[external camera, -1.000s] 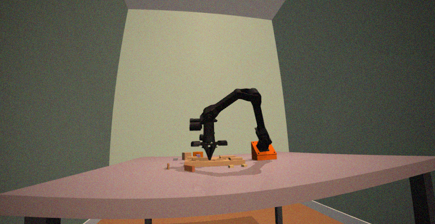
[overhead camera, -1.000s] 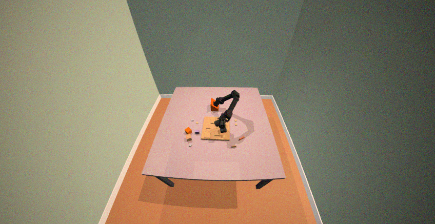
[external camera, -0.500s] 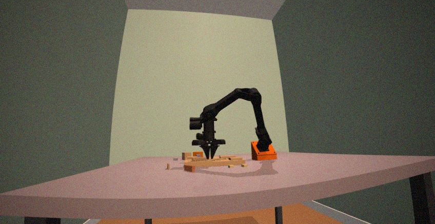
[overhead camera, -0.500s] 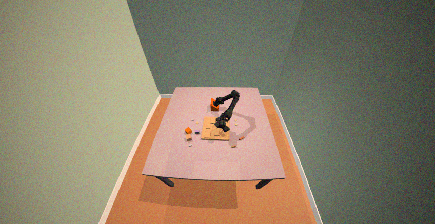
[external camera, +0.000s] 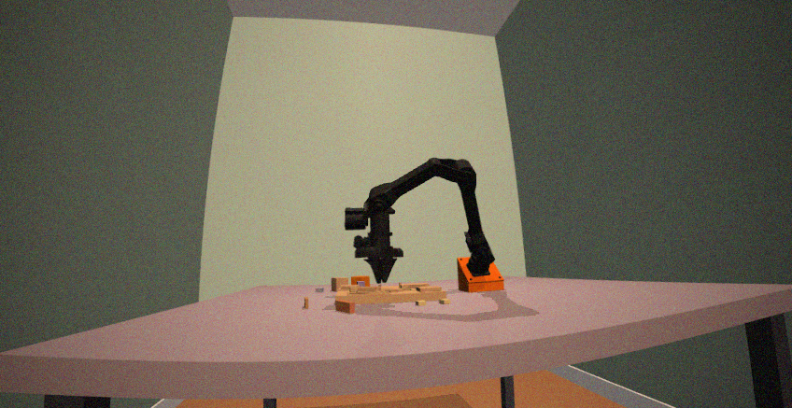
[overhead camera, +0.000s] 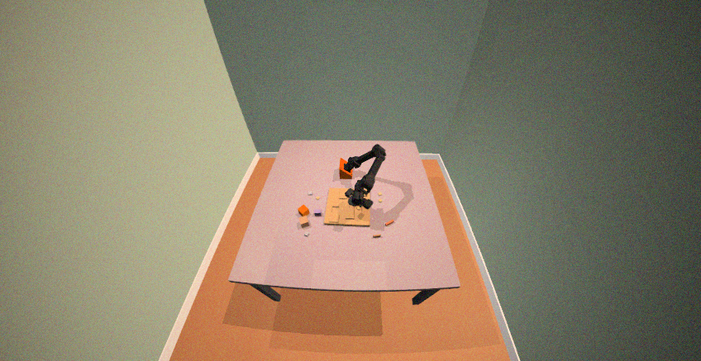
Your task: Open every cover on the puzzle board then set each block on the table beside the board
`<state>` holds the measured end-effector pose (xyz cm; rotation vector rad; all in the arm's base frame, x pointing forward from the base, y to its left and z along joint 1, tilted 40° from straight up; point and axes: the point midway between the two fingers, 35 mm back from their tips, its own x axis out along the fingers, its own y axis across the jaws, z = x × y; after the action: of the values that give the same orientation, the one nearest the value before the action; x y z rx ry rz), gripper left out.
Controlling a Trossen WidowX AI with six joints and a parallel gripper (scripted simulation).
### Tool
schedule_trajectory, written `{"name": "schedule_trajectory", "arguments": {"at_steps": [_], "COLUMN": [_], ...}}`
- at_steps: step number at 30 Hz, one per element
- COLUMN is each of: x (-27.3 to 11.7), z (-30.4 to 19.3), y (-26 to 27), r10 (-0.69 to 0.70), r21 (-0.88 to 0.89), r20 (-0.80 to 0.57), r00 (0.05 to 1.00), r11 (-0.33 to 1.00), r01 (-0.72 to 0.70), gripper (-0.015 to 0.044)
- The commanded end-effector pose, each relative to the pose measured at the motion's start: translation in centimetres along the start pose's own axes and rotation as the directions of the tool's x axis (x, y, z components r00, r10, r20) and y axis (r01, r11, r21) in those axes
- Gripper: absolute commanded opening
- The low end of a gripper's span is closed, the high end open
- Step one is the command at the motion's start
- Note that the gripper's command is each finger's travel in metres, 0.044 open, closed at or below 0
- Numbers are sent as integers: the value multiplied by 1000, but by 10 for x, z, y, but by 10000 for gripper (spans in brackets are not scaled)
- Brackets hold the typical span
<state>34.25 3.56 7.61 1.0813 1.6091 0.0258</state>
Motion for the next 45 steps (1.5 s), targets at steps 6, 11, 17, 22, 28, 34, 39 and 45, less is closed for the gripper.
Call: {"name": "schedule_trajectory", "arguments": {"at_steps": [6, 11, 17, 22, 28, 34, 39, 45], "x": [-14, -21, -29, -35, -35, -26, -14, -6], "z": [1, 0, 0, -1, -1, -1, -1, -2], "y": [0, 0, 0, 0, 0, 0, 0, 0], "r10": [-1, -1, -1, -1, -1, -1, 0, 0], "r21": [-258, -385, -528, -623, -626, -627, -626, -599], "r20": [8, 8, 8, 8, 8, 7, 8, 7], "r00": [1000, 1000, 1000, 1000, 1000, 1000, 1000, 1000], "r11": [966, 923, 849, 782, 779, 779, 780, 800], "r01": [3, 4, 5, 6, 6, 5, 5, 4], "gripper": [144, 144, 144, 144, 144, 144, 144, 144]}}
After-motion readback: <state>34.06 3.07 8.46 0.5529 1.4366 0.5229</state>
